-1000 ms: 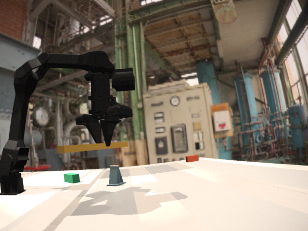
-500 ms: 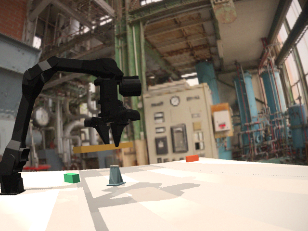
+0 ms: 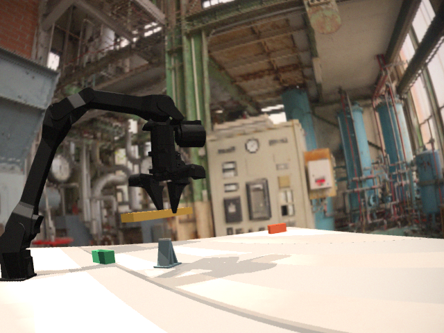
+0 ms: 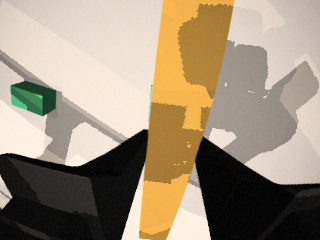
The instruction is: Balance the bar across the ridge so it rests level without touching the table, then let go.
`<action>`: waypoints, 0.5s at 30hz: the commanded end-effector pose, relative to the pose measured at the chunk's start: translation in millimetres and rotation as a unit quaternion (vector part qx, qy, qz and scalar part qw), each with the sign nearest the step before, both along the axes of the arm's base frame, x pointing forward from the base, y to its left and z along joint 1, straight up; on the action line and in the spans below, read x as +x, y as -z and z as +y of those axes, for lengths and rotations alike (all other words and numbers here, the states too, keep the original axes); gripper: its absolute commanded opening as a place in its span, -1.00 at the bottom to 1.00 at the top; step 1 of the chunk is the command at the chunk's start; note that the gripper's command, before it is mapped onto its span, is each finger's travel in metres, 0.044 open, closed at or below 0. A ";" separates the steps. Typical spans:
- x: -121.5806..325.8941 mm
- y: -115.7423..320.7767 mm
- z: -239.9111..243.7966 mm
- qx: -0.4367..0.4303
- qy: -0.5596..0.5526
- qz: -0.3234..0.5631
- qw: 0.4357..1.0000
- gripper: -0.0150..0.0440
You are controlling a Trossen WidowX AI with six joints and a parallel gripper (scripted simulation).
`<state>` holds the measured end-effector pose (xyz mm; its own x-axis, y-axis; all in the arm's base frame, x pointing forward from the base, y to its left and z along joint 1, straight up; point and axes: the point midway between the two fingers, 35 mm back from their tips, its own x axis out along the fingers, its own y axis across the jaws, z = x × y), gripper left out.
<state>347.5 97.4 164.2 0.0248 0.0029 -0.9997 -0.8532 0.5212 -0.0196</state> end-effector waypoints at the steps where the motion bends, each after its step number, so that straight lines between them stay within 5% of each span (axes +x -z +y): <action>1: 0.7 -1.6 10.2 0.003 -0.004 -0.002 1.000 -0.49; 15: 2.1 16.7 12.0 0.003 -0.004 -0.002 1.000 -0.49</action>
